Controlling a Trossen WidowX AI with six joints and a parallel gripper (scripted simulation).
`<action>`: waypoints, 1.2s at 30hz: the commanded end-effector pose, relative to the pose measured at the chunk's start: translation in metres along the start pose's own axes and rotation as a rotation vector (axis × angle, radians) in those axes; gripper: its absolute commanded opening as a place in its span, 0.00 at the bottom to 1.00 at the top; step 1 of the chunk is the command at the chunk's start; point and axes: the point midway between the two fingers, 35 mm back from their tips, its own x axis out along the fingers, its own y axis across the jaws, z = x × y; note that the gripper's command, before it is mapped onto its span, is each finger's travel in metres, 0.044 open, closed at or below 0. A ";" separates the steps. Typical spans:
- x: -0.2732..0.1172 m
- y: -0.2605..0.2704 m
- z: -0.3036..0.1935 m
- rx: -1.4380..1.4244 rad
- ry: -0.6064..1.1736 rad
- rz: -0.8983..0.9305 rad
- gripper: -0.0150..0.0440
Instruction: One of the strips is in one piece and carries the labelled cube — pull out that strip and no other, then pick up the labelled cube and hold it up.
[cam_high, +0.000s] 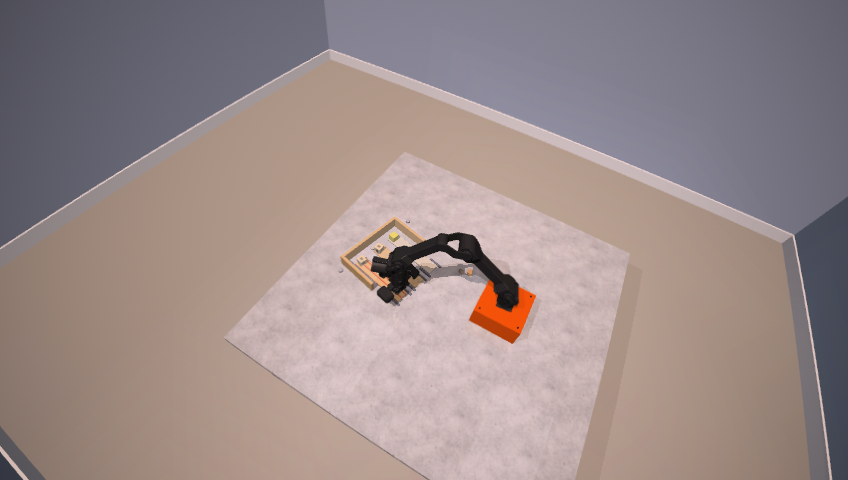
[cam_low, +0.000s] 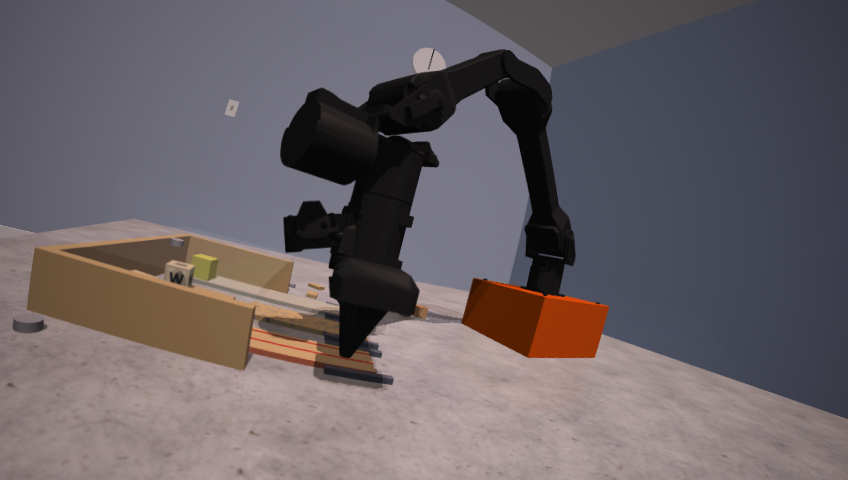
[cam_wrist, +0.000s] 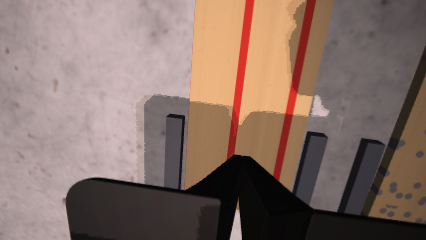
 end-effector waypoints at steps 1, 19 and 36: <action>0.001 0.000 0.000 0.000 0.001 0.003 0.25; 0.003 0.000 0.000 0.000 0.001 0.003 0.25; 0.004 0.001 0.000 0.000 0.001 0.003 0.25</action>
